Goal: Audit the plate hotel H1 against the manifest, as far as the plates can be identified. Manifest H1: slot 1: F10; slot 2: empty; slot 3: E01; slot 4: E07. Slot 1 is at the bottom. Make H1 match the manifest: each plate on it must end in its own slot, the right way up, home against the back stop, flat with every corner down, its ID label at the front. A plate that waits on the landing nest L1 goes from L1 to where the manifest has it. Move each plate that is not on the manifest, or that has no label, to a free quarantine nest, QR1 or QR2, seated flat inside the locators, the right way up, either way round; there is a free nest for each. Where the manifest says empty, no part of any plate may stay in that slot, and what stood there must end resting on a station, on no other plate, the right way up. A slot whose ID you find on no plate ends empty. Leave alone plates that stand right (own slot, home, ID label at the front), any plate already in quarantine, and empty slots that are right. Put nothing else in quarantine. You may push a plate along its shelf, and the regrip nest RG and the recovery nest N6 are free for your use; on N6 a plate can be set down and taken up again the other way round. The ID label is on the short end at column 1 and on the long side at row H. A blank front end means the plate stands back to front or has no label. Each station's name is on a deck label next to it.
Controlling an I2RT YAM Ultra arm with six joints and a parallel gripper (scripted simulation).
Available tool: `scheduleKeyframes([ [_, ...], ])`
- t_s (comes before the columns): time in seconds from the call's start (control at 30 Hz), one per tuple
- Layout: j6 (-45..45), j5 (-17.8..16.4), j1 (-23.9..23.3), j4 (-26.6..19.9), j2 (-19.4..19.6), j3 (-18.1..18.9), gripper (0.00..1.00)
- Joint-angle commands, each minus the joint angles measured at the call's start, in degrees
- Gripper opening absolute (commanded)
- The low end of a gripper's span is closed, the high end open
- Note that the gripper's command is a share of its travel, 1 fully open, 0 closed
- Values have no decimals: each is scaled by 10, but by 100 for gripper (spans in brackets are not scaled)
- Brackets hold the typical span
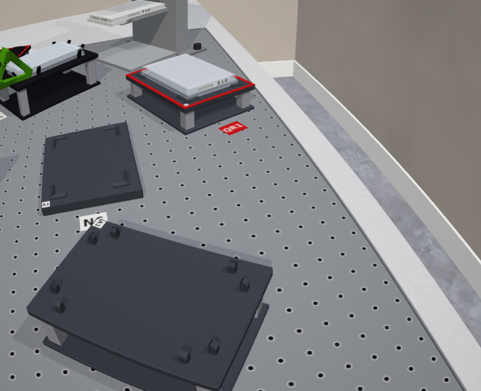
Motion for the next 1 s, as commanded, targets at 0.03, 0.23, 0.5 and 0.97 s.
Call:
scheduleKeyframes([
  [0.03,0,2,0,2,1,1,93],
  [0.23,0,2,0,3,2,1,100],
  [0.5,0,2,0,3,2,1,100],
  [0.97,0,-14,-16,-67,-57,12,100],
])
